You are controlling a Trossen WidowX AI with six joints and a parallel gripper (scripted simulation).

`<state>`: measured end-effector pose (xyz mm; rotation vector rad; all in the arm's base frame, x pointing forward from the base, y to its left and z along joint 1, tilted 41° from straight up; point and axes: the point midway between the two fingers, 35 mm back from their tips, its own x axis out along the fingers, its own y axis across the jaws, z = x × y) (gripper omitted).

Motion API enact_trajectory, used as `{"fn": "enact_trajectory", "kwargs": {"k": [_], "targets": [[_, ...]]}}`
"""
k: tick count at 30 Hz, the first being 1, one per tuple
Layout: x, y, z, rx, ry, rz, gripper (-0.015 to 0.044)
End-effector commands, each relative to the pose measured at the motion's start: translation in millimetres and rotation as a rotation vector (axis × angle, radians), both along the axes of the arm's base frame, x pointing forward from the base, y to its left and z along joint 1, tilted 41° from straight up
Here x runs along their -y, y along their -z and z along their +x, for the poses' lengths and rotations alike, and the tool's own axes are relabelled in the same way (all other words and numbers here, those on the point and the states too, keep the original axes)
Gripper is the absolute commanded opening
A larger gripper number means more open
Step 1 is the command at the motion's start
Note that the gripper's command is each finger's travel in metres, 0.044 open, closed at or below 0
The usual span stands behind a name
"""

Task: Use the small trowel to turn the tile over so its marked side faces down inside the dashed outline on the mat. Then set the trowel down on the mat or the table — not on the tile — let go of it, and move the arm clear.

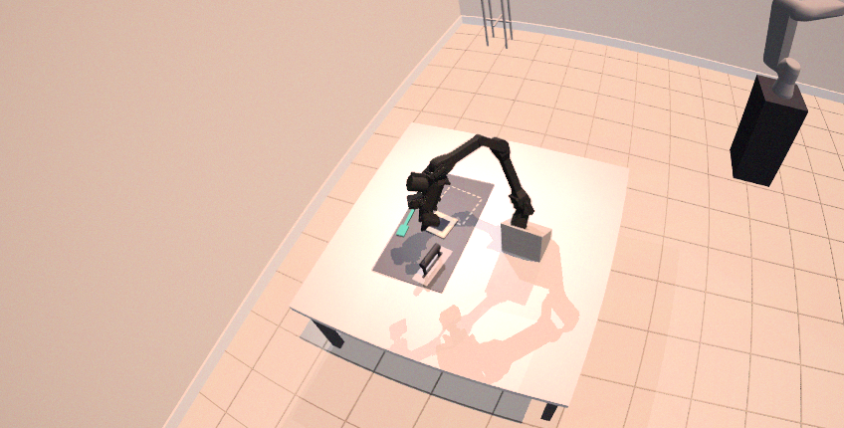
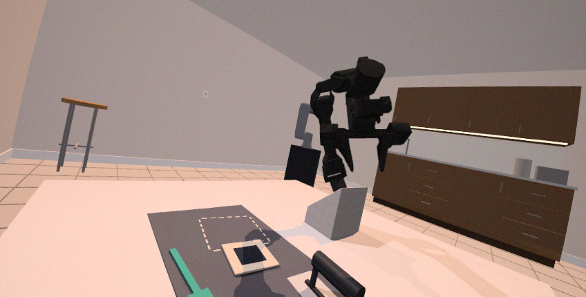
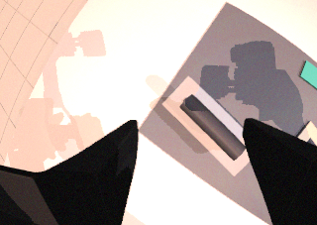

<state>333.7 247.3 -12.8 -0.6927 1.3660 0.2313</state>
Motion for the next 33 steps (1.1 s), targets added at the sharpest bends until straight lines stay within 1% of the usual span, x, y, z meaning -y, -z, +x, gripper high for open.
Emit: {"fn": "enact_trajectory", "kwargs": {"k": [1,14,26,28,33], "targets": [[13,18,4,-0.051,-0.071,-0.077,0.0270],[65,78,4,-0.290,-0.325,-0.313,0.0270],[116,128,-7,-0.573,-0.567,-0.471,0.0270],[122,133,-9,-0.606,-0.594,-0.484,0.0270],[123,134,-10,-0.611,-0.597,-0.485,0.0270]]}}
